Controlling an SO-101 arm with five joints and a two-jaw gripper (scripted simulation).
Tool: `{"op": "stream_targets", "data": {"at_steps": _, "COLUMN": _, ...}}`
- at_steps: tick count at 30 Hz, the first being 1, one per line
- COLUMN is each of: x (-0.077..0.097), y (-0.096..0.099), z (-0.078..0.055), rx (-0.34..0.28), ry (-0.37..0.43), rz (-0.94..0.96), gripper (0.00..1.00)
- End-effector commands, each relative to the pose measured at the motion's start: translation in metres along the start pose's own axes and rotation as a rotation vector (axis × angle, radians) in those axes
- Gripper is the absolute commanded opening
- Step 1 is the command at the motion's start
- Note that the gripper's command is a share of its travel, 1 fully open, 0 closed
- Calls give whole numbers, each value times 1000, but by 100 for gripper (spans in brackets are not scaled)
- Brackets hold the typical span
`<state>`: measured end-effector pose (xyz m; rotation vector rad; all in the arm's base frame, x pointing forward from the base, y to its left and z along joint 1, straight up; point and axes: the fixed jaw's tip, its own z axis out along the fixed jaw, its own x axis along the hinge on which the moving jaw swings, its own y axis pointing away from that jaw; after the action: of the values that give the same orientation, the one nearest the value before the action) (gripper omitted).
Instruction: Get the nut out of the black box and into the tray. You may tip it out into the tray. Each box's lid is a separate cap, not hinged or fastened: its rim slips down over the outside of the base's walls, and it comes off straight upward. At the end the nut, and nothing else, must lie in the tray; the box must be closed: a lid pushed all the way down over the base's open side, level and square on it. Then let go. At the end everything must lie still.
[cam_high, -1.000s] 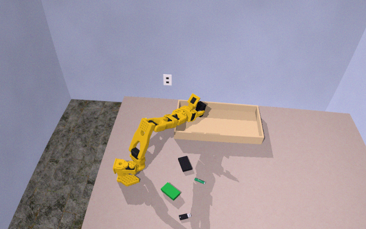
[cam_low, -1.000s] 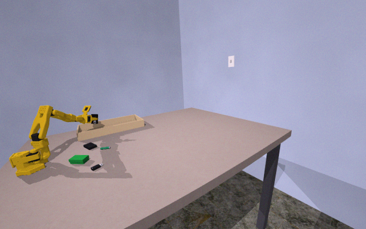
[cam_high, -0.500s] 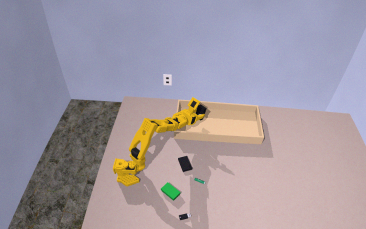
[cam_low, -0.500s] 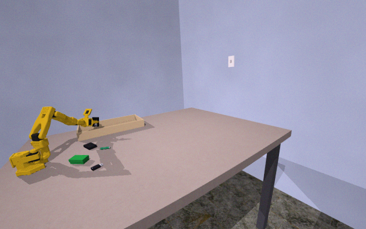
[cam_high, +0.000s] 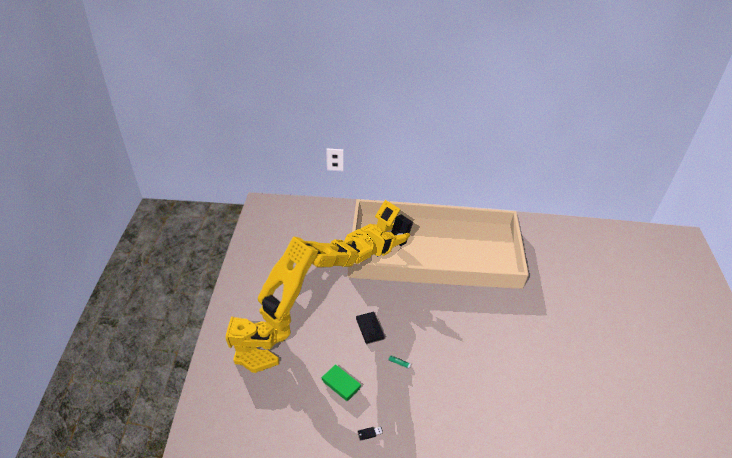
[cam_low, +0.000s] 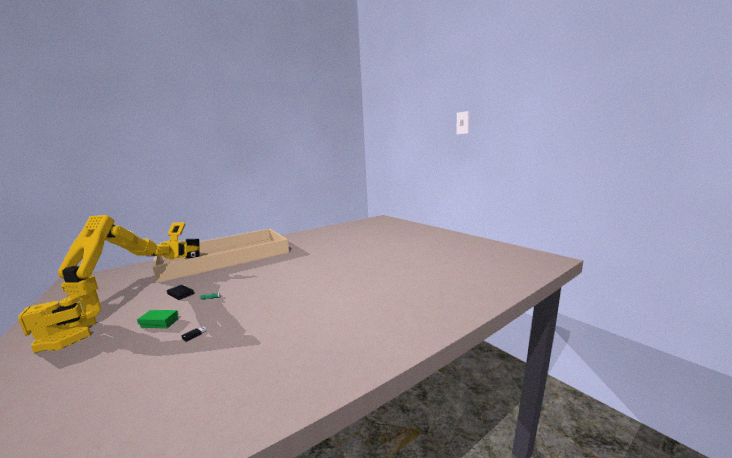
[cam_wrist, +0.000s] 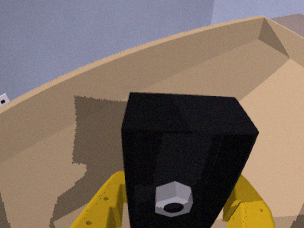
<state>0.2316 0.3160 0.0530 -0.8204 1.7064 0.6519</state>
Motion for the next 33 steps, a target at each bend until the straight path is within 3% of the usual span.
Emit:
{"op": "stream_targets", "data": {"at_steps": 1, "x": -24, "y": -4, "z": 3, "rx": 10, "ry": -97, "rz": -9, "gripper": 20}}
{"op": "stream_targets", "data": {"at_steps": 33, "x": -14, "y": -5, "z": 5, "rx": 13, "ry": -97, "rz": -13, "gripper": 20}}
